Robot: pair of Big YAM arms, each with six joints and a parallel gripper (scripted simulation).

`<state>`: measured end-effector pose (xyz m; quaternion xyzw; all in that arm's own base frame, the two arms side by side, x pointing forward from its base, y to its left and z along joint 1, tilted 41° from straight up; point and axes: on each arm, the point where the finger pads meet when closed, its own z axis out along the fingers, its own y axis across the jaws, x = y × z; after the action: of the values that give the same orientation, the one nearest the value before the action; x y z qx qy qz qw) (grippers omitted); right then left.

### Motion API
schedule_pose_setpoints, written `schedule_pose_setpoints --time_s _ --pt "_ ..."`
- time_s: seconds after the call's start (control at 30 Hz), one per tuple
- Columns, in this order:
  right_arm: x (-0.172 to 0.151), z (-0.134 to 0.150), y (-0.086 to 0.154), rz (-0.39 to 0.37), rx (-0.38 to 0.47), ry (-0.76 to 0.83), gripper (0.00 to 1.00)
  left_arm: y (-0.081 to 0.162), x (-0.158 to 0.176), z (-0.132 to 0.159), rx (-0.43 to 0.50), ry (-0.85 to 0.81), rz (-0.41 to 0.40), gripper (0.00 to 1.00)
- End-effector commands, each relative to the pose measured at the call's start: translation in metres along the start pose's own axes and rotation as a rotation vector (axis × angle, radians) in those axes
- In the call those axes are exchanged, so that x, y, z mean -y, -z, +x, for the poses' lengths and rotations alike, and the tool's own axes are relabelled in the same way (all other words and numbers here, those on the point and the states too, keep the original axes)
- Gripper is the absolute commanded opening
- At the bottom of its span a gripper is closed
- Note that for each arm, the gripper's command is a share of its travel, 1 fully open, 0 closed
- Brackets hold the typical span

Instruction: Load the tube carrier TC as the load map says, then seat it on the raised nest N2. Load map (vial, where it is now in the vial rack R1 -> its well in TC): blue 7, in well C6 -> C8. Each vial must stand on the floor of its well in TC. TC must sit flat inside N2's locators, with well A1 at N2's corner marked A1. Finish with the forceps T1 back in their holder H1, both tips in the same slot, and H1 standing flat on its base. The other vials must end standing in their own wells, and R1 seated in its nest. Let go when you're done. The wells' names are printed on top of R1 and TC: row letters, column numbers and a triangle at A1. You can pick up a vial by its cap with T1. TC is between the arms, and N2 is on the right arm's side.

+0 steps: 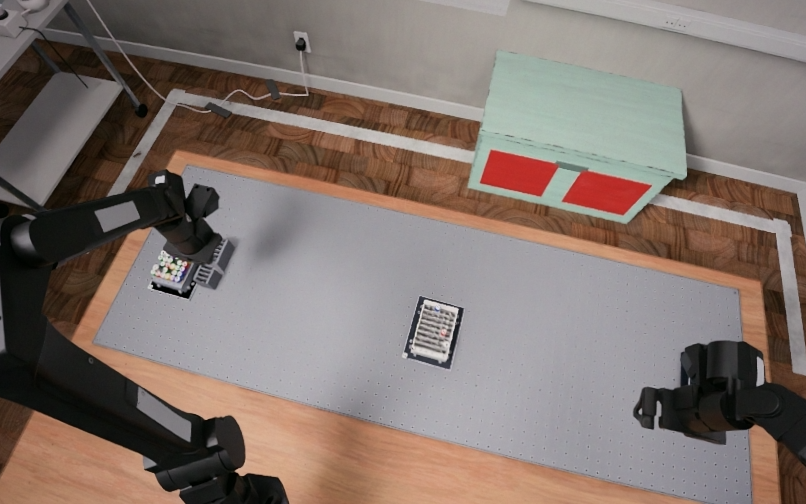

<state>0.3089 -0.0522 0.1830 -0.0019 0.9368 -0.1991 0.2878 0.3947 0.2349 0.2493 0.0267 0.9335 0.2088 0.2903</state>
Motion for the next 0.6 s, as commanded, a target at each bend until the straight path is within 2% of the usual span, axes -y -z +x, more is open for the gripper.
schedule_pose_setpoints --time_s 0.0,0.57 --pt "0.003 -0.010 0.005 0.000 0.022 -0.014 1.00 -0.001 -0.019 -0.007 -0.006 -0.005 -0.008 0.07" --pt "0.003 -0.010 0.005 0.000 0.022 -0.014 1.00 -0.001 -0.044 -0.004 -0.007 -0.006 -0.007 0.07"
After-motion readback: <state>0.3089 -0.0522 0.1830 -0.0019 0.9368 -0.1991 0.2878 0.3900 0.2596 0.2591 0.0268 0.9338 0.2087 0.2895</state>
